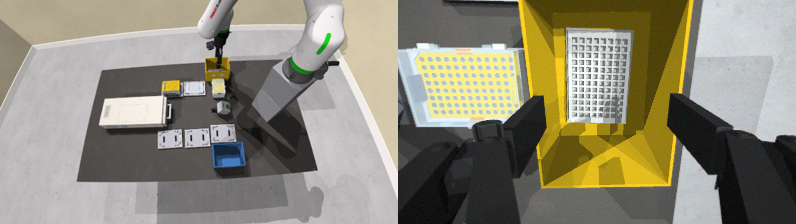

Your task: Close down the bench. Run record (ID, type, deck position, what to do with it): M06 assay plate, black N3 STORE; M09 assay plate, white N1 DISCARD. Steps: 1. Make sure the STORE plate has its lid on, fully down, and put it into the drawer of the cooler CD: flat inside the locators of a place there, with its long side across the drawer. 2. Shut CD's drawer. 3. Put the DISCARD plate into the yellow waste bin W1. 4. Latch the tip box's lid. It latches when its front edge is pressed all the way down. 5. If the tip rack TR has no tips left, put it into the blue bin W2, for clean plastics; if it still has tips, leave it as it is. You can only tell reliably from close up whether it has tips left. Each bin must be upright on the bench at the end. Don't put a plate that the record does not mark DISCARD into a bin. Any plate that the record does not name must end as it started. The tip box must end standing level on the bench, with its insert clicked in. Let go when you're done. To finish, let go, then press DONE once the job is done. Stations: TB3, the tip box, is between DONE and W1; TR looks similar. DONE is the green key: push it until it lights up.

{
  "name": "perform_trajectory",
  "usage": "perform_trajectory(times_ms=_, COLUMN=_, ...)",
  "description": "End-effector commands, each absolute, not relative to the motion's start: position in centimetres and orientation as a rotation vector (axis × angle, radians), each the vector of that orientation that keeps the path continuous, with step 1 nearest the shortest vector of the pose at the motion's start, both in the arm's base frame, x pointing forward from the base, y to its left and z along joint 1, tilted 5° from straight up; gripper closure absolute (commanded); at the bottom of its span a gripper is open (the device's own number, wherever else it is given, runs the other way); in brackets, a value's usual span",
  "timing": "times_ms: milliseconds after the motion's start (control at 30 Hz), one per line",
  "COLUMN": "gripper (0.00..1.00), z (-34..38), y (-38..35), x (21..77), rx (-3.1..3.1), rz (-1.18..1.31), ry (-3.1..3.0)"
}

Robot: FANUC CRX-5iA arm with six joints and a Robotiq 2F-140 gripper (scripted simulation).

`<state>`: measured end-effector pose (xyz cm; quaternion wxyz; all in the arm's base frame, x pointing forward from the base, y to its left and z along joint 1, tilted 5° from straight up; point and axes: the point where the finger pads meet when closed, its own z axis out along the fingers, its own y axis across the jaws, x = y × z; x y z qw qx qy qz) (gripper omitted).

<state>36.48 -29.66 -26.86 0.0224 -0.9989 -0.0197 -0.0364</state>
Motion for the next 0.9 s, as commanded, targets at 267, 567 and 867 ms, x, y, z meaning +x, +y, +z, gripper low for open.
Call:
perform_trajectory(times_ms=267, gripper=0.32, z=-26.1, y=-28.6, x=36.3, rx=-3.095, rz=-0.114, ry=-0.03)
perform_trajectory(times_ms=567, gripper=0.35, z=-25.7, y=-25.9, x=35.8, rx=-3.095, rz=-0.114, ry=-0.03)
perform_trajectory(times_ms=867, gripper=0.38, z=-25.1, y=-22.4, x=35.2, rx=-3.095, rz=-0.114, ry=-0.03)
